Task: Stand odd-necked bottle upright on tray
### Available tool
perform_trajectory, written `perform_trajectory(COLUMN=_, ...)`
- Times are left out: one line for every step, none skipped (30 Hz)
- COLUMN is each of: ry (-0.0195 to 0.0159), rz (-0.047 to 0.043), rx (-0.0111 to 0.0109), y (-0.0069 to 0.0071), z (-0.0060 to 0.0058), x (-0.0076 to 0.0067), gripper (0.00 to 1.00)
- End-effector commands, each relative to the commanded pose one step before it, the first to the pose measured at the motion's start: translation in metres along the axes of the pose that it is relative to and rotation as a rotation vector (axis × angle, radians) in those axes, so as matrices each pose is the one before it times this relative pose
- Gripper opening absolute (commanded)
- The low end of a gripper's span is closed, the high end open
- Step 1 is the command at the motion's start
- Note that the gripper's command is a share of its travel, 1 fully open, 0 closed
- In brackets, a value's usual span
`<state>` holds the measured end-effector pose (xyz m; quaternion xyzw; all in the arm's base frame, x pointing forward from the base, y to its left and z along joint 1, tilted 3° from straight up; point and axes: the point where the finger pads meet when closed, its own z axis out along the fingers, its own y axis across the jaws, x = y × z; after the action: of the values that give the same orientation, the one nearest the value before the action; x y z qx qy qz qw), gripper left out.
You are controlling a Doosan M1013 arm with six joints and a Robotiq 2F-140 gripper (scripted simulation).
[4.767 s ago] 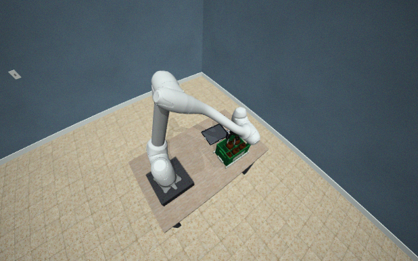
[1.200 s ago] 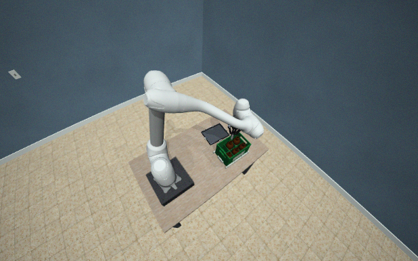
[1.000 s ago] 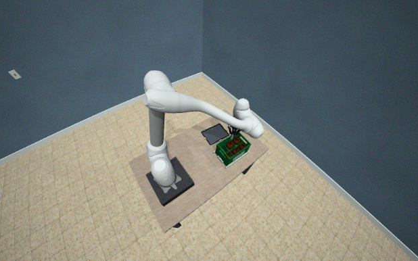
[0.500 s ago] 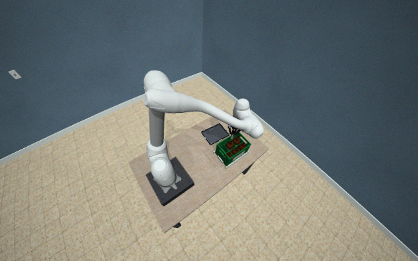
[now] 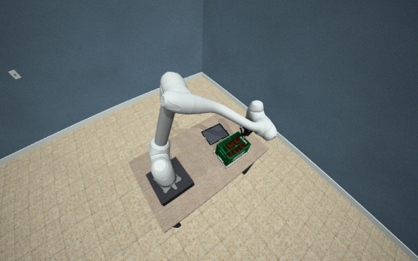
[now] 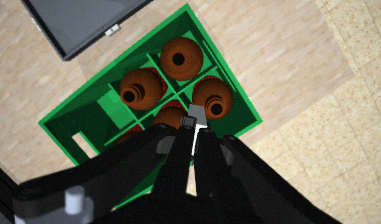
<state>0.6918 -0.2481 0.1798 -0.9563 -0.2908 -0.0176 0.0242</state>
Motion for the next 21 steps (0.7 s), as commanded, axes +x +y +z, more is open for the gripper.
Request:
perform_trajectory(ry=-0.004, rz=-0.00766, rx=-0.00068, y=0.03195, z=-0.00065, x=-0.00063, gripper=0.0)
perform_trajectory(ry=0.0, rz=0.0, rx=0.0, y=0.0, z=0.0, x=0.0, gripper=0.0)
perform_trajectory(ry=0.0, rz=0.0, rx=0.0, y=0.0, z=0.0, x=0.0, gripper=0.0)
perform_trajectory(ry=0.0, rz=0.0, rx=0.0, y=0.0, z=0.0, x=0.0, gripper=0.0)
perform_trajectory(ry=0.0, rz=0.0, rx=0.0, y=0.0, z=0.0, x=0.0, gripper=0.0)
perform_trajectory(ry=0.0, rz=0.0, rx=0.0, y=0.0, z=0.0, x=0.0, gripper=0.0)
perform_trajectory(ry=0.0, rz=0.0, rx=0.0, y=0.0, z=0.0, x=0.0, gripper=0.0)
perform_trajectory(ry=0.0, rz=0.0, rx=0.0, y=0.0, z=0.0, x=0.0, gripper=0.0)
perform_trajectory(ry=0.0, rz=0.0, rx=0.0, y=0.0, z=0.0, x=0.0, gripper=0.0)
perform_trajectory(ry=0.0, rz=0.0, rx=0.0, y=0.0, z=0.0, x=0.0, gripper=0.0)
perform_trajectory(ry=0.0, rz=0.0, rx=0.0, y=0.0, z=0.0, x=0.0, gripper=0.0)
perform_trajectory(ry=0.0, rz=0.0, rx=0.0, y=0.0, z=0.0, x=0.0, gripper=0.0)
perform_trajectory(ry=0.0, rz=0.0, rx=0.0, y=0.0, z=0.0, x=0.0, gripper=0.0)
perform_trajectory(ry=0.0, rz=0.0, rx=0.0, y=0.0, z=0.0, x=0.0, gripper=0.0)
perform_trajectory(ry=0.0, rz=0.0, rx=0.0, y=0.0, z=0.0, x=0.0, gripper=0.0)
perform_trajectory(ry=0.0, rz=0.0, rx=0.0, y=0.0, z=0.0, x=0.0, gripper=0.0)
perform_trajectory(ry=0.0, rz=0.0, rx=0.0, y=0.0, z=0.0, x=0.0, gripper=0.38)
perform_trajectory(ry=0.0, rz=0.0, rx=0.0, y=0.0, z=0.0, x=0.0, gripper=0.38)
perform_trajectory(ry=0.0, rz=0.0, rx=0.0, y=0.0, z=0.0, x=0.0, gripper=0.38)
perform_trajectory(ry=0.0, rz=0.0, rx=0.0, y=0.0, z=0.0, x=0.0, gripper=0.38)
perform_trajectory(ry=0.0, rz=0.0, rx=0.0, y=0.0, z=0.0, x=0.0, gripper=0.38)
